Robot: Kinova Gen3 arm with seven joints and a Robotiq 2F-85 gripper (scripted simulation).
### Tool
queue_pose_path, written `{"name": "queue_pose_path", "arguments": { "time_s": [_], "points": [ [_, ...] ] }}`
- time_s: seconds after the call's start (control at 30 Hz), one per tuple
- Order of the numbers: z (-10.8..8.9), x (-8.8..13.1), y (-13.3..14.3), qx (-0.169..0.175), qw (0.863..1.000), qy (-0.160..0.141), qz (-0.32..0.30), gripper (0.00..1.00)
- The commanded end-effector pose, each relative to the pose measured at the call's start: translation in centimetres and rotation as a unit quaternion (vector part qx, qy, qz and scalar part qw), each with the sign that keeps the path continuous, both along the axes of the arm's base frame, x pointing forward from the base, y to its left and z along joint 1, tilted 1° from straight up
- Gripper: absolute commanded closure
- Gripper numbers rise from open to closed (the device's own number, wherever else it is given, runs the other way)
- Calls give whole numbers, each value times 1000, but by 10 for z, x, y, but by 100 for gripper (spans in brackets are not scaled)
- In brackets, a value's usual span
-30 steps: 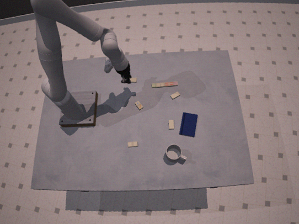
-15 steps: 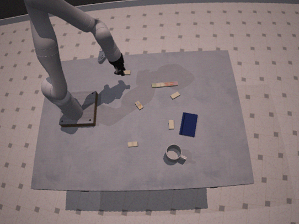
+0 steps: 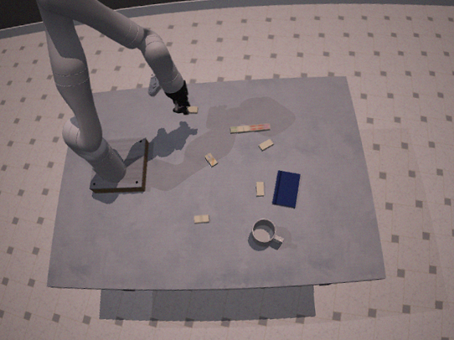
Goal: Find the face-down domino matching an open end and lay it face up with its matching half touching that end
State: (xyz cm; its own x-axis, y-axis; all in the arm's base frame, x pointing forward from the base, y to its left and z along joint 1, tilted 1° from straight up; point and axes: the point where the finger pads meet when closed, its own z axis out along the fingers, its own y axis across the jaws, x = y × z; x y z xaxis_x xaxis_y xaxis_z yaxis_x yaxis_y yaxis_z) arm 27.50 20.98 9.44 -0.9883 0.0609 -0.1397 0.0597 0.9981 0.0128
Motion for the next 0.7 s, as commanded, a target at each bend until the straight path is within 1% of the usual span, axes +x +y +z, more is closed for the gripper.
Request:
{"name": "queue_pose_path", "arguments": {
  "time_s": [0.0, 0.3, 0.37, 0.67],
  "points": [
    [0, 0, 0, 7, 1000, 4, -6, 71],
    [1, 0, 0, 41, 998, 24, -39, 71],
    [1, 0, 0, 41, 998, 24, -39, 71],
    [1, 1, -1, 94, 990, 57, -92, 71]
  ]
}}
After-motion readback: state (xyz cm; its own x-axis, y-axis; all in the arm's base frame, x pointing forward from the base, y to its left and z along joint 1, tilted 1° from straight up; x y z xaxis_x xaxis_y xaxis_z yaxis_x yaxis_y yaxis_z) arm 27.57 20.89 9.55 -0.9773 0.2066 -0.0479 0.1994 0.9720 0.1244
